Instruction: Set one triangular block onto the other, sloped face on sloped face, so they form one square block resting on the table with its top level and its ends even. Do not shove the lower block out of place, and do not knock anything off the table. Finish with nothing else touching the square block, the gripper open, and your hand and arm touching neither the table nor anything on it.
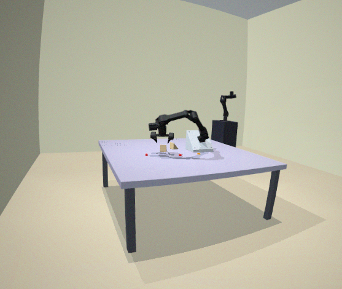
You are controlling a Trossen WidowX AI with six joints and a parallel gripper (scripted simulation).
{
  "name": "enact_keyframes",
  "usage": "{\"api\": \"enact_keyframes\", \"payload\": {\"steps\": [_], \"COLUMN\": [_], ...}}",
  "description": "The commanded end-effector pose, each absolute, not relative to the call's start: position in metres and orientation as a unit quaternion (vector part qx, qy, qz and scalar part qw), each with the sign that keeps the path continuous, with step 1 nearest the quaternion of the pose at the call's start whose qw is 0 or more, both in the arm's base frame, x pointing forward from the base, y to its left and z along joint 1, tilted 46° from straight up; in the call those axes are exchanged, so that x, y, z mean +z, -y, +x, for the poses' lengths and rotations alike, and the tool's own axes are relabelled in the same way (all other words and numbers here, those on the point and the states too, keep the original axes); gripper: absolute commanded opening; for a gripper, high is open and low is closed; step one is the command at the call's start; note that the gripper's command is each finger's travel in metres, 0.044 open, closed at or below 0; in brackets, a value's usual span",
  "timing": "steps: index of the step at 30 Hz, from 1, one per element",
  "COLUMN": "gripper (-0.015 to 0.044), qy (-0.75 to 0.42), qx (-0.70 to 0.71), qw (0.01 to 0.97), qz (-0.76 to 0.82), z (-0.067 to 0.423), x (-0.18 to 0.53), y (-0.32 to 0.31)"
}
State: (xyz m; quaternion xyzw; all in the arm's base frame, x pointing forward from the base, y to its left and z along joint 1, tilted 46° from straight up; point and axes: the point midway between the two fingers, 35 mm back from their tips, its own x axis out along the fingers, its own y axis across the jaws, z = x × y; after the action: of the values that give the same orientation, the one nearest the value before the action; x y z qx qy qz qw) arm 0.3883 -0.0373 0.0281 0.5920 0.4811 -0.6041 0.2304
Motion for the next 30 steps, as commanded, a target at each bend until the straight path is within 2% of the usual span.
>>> {"api": "enact_keyframes", "payload": {"steps": [1,30], "gripper": [0.0440,0.0440], "qy": [-0.481,-0.481], "qx": [-0.604,-0.604], "qw": [0.228,0.227], "qz": [0.594,0.594], "z": [0.388,0.377], "x": [0.022,-0.021], "y": [0.035,0.018]}}
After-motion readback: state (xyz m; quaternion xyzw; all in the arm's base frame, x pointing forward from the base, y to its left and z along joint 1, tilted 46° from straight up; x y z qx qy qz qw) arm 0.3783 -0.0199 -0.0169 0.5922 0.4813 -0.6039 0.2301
